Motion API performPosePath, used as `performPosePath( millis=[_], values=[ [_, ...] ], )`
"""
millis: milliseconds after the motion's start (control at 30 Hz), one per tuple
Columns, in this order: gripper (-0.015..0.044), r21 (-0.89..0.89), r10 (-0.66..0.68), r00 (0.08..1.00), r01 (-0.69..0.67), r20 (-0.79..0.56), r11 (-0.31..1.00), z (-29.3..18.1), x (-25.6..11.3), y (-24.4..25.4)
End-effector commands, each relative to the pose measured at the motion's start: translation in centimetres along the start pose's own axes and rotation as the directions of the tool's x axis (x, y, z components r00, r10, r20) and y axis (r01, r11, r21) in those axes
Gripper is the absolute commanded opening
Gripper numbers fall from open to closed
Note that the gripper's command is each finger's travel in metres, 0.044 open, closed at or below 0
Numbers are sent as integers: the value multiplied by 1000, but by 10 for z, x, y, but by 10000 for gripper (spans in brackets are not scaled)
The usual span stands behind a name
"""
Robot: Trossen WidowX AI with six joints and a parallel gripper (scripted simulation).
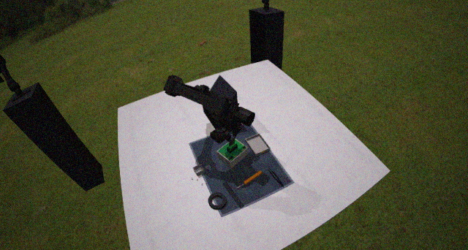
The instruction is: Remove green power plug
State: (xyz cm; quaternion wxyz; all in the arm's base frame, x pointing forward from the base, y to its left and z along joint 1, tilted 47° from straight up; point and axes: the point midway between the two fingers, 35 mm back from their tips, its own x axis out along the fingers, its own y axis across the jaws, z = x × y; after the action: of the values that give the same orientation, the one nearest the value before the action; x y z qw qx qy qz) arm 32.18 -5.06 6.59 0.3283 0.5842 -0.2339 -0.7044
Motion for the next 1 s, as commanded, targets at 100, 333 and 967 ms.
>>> performPosePath(
  millis=[100, 333, 967],
  values=[
    [0, -9, -6, 999, 6, -39, 1000, -2, 6, -1],
    [184, -9, -6, 999, 6, -39, 1000, -2, 6, -1],
    [249, -9, -6, 999, 5, -39, 1000, -3, 22, -1]
  ],
)
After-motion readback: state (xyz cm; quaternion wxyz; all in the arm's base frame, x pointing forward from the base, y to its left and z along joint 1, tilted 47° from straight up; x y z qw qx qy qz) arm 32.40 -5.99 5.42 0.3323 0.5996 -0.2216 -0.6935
